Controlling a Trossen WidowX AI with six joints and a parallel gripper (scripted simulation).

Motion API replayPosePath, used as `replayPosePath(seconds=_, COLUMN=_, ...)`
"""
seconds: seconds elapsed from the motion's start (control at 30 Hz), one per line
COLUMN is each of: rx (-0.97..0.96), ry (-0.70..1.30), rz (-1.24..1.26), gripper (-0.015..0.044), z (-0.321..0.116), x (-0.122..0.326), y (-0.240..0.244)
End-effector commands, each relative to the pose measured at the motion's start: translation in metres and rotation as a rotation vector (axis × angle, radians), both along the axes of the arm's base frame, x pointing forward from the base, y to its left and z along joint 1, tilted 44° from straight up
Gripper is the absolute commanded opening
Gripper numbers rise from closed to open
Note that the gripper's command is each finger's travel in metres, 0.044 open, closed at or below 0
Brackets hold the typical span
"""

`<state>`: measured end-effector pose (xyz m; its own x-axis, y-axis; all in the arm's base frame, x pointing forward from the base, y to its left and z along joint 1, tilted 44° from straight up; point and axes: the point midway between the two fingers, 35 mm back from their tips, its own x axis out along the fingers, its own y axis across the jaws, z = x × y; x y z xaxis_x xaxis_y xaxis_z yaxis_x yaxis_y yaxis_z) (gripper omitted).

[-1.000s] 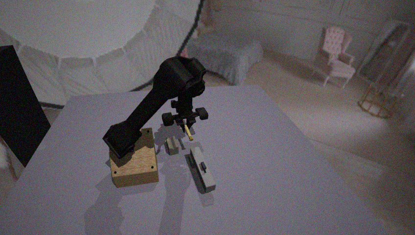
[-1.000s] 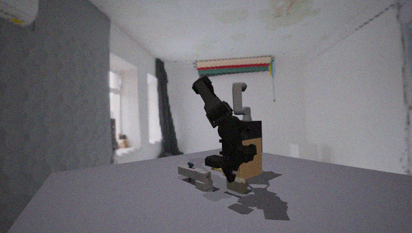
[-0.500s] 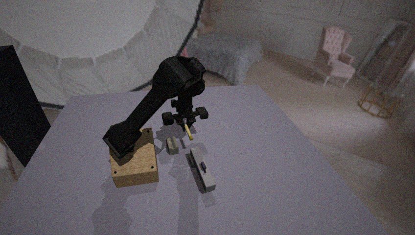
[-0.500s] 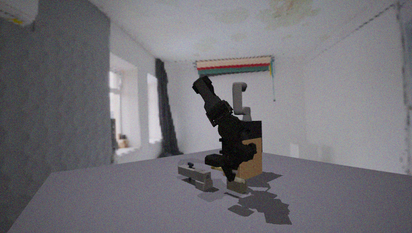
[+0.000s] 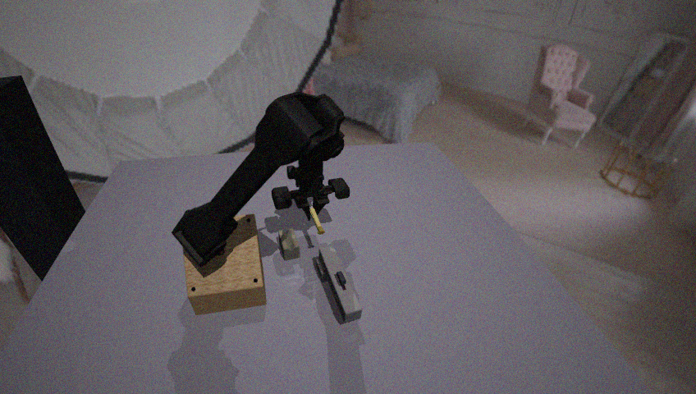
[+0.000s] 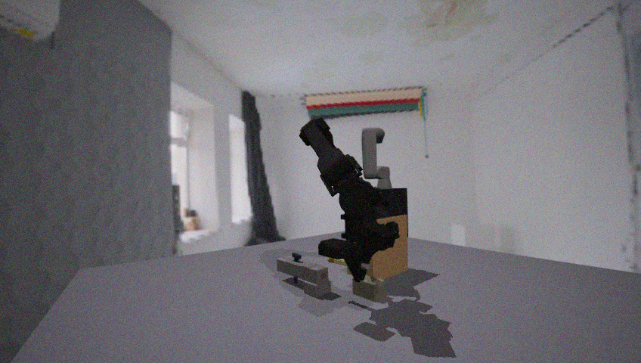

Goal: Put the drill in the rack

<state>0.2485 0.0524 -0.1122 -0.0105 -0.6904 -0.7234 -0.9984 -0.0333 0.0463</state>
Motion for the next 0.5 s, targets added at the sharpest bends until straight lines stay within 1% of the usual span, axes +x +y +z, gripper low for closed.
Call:
replayPosePath(seconds=0.0, rx=0.007, ry=-0.007, rz=-0.004, gripper=0.0000, z=0.001, x=0.002, y=0.003)
replayPosePath(seconds=0.47, rx=0.007, ry=-0.005, rz=-0.004, gripper=0.0000, z=-0.004, x=-0.019, y=0.003)
